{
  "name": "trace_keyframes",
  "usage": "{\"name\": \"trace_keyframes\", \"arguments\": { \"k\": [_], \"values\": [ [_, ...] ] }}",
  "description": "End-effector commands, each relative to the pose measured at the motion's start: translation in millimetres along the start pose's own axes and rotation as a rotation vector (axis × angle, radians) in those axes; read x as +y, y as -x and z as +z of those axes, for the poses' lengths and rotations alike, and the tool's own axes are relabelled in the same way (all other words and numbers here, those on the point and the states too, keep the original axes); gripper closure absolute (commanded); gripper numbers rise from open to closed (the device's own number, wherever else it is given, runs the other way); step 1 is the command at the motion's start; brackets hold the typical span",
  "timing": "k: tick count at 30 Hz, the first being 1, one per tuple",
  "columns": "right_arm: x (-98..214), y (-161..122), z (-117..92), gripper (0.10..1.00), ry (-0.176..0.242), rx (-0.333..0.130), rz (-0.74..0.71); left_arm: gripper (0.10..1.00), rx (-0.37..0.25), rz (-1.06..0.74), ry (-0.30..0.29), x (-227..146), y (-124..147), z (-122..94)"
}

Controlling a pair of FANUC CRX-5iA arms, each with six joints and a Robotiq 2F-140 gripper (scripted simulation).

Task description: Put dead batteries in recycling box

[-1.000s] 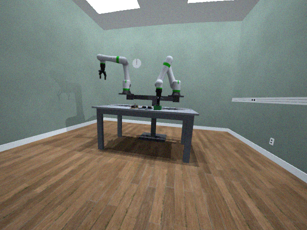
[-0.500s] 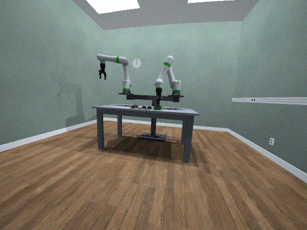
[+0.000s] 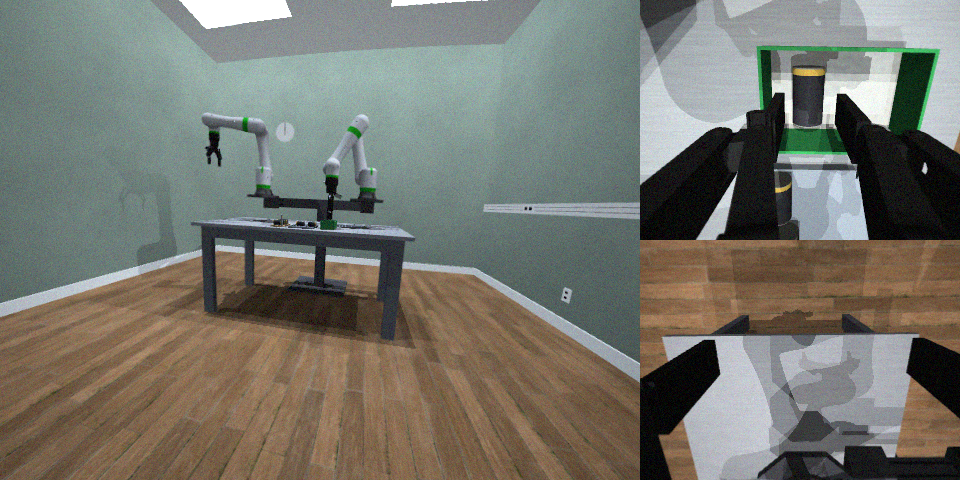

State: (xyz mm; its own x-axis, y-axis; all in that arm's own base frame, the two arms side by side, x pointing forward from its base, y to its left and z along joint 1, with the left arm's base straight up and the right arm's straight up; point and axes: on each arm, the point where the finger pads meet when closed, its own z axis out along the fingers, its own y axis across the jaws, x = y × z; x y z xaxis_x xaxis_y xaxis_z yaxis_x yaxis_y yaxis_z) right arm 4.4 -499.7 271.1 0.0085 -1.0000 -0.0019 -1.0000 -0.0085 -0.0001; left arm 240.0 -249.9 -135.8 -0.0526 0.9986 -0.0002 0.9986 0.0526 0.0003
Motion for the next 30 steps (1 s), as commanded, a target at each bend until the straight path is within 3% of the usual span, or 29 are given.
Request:
{"name": "trace_keyframes", "arguments": {
  "k": [1, 6, 17, 23, 30],
  "values": [
    [0, 0, -1, 0.098, 0.000, 0.002, 0.000, 0.734, -0.001, 0.000, 0.000, 0, 0, -19],
    [0, 0, -1, 0.098, 0.000, 0.002, 0.000, 0.734, -0.001, 0.000, 0.000, 0, 0, -30],
    [0, 0, -1, 0.098, 0.000, 0.002, 0.000, 0.734, -0.001, 0.000, 0.000, 0, 0, -34],
    [0, 0, -1, 0.098, 0.000, 0.002, 0.000, 0.734, -0.001, 0.000, 0.000, 0, 0, -62],
    [0, 0, -1, 0.098, 0.000, 0.002, 0.000, 0.734, -0.001, 0.000, 0.000, 0, 1, -62]
  ]
}}
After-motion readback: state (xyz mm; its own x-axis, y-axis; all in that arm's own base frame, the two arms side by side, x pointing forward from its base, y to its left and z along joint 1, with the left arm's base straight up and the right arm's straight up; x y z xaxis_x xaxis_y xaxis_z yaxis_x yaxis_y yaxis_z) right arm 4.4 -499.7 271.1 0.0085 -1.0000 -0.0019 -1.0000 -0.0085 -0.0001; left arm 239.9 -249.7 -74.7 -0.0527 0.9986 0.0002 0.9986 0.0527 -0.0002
